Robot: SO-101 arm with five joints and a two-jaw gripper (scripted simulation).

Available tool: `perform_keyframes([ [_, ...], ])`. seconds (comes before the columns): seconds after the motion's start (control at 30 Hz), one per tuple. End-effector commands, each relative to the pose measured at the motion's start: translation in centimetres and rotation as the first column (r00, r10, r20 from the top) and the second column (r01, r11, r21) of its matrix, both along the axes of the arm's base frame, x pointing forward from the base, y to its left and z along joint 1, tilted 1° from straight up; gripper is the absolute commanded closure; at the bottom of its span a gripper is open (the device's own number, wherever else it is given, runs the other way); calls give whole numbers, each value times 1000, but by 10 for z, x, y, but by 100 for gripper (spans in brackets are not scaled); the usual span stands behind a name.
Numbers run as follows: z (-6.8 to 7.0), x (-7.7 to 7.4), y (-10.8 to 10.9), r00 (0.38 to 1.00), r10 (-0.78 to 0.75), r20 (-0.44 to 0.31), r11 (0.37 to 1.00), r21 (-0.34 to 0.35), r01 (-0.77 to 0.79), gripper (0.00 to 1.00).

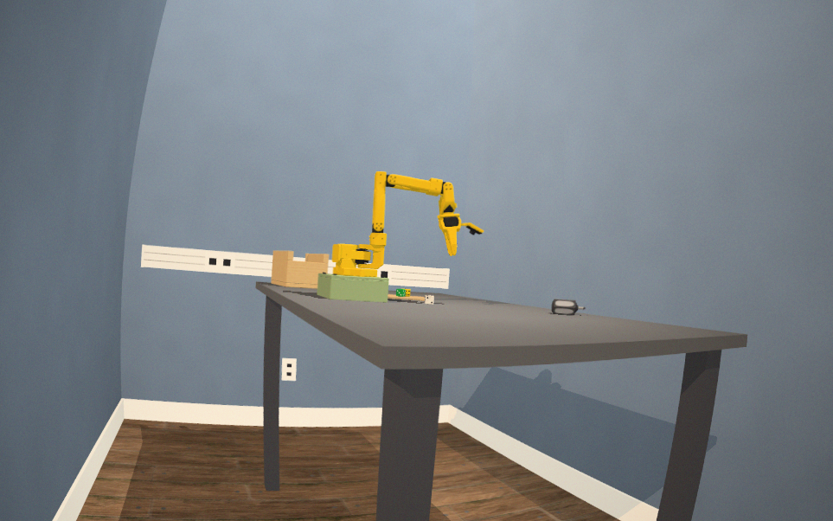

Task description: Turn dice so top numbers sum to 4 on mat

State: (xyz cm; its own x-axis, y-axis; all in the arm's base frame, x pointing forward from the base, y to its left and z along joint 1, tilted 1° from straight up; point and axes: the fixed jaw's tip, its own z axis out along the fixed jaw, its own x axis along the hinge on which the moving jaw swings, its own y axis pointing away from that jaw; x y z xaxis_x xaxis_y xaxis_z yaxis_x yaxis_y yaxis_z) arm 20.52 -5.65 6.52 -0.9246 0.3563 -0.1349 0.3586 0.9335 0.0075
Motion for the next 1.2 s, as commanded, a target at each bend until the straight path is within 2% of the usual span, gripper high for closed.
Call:
perform_keyframes([
  [0.0, -1, 1, 2, 1000, -12, -14, 1000, 8, 12, 72],
  [0.23, -1, 1, 2, 1000, -12, -16, 1000, 9, 13, 72],
  [0.37, -6, -1, 3, 999, -12, -42, 1000, 17, 13, 72],
  [0.5, -19, -6, 4, 993, -11, -115, 999, 38, 15, 72],
  [0.67, -44, -17, 8, 968, -3, -252, 997, 77, 23, 72],
  [0.73, -44, -17, 8, 968, -3, -252, 997, 77, 23, 72],
  [0.93, -70, -35, 13, 915, 13, -404, 992, 121, 39, 72],
  [1.03, -78, -42, 15, 893, 20, -449, 990, 134, 45, 72],
  [1.17, -81, -45, 16, 881, 23, -472, 989, 140, 49, 72],
])
